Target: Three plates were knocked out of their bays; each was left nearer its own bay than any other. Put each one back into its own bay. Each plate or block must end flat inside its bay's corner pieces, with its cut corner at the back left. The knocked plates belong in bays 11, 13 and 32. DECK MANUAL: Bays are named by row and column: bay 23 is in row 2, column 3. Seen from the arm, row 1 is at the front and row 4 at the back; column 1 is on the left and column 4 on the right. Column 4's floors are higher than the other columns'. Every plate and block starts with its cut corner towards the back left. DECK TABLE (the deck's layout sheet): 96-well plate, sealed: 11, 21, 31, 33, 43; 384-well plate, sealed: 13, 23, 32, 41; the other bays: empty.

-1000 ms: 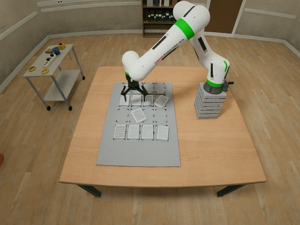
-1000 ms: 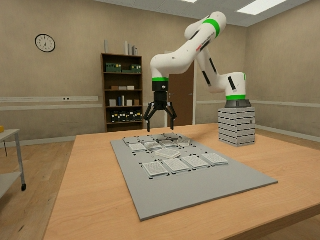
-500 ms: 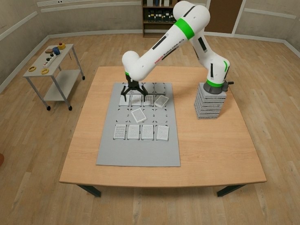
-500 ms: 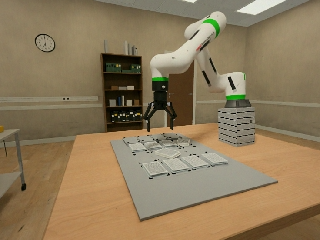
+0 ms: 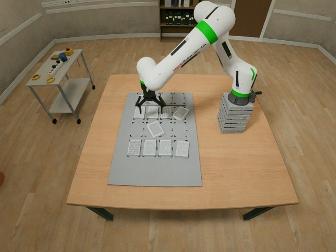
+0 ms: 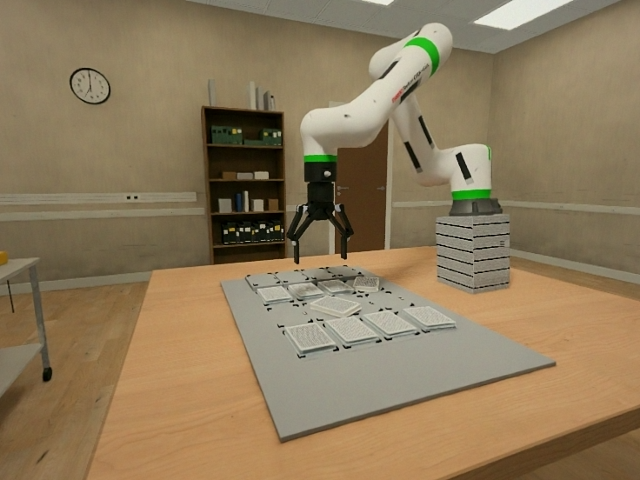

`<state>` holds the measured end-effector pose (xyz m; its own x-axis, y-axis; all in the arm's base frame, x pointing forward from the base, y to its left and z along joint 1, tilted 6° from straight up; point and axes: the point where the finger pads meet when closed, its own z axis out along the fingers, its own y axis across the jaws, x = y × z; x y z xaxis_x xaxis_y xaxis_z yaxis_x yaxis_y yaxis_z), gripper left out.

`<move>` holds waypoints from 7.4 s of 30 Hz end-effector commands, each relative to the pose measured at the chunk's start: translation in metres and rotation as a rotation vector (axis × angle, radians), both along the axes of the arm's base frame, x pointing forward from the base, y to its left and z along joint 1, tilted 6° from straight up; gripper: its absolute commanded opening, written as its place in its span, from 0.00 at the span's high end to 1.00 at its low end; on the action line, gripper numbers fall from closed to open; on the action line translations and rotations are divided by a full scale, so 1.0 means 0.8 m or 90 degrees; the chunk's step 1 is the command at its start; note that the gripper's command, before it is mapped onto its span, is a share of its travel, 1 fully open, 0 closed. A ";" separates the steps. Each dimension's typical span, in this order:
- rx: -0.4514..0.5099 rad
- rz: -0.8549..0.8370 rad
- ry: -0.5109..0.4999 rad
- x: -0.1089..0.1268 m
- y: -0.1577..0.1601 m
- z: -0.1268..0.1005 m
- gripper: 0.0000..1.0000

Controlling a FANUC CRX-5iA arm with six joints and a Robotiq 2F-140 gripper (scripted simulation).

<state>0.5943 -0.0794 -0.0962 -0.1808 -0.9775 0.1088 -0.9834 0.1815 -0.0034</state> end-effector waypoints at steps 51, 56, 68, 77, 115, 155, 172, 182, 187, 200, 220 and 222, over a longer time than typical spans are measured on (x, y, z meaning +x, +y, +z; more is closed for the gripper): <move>0.000 0.000 -0.001 -0.036 -0.201 0.024 0.00; -0.001 0.000 -0.001 -0.036 -0.201 0.024 0.00; -0.001 0.000 -0.001 -0.036 -0.201 0.024 0.00; -0.001 0.000 -0.001 -0.036 -0.201 0.024 0.00; -0.001 0.000 -0.002 0.063 -0.219 0.025 0.00; -0.001 0.000 -0.002 0.096 -0.225 0.025 0.00; -0.001 0.000 -0.002 0.096 -0.225 0.025 0.00; 0.000 0.000 -0.002 0.103 -0.186 0.021 0.00; 0.000 0.000 -0.002 0.106 -0.171 0.019 0.00; 0.000 0.000 -0.002 0.117 -0.108 0.012 0.00; 0.000 0.000 -0.002 0.132 -0.029 0.003 0.00; 0.000 0.000 -0.002 0.134 -0.019 0.002 0.00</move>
<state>0.6984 -0.1043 -0.0952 -0.1810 -0.9775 0.1086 -0.9834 0.1817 -0.0034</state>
